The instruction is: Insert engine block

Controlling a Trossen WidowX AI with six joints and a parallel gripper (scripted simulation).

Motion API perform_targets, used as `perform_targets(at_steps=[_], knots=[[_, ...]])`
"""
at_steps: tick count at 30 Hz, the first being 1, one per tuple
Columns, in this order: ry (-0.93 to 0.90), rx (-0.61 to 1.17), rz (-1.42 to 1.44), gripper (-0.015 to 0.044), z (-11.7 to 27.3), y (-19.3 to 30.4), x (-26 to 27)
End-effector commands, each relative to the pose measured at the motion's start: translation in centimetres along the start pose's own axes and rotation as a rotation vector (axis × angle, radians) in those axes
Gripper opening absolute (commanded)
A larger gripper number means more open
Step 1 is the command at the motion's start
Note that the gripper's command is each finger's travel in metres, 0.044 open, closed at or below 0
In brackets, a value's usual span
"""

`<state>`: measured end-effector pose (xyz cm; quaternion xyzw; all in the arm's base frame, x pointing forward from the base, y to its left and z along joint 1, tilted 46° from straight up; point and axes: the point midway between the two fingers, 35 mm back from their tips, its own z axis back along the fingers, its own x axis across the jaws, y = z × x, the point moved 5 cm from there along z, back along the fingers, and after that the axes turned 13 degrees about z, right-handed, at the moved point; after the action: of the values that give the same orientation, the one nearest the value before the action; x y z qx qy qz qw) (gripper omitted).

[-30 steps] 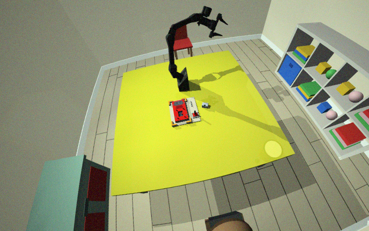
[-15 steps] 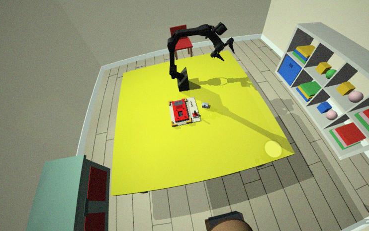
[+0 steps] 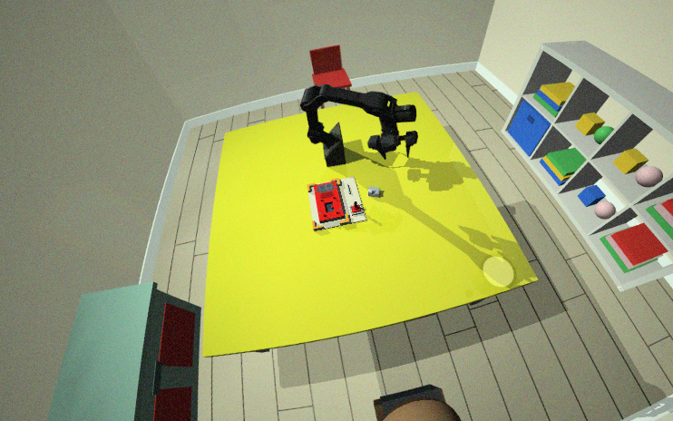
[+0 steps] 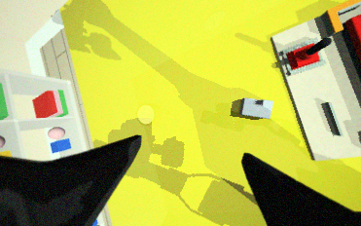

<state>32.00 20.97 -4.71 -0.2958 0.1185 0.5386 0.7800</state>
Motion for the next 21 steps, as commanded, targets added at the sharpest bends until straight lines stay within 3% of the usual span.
perform_targets(at_steps=[1, 7, 21], knots=[[0.104, 0.077, 0.017, 0.044, -3.4, -1.8, -3.1], [0.235, 0.224, 0.032, 0.044, -8.3, -3.6, -8.1], [0.249, 0.242, 0.035, 0.044, -12.0, -2.2, -10.2]])
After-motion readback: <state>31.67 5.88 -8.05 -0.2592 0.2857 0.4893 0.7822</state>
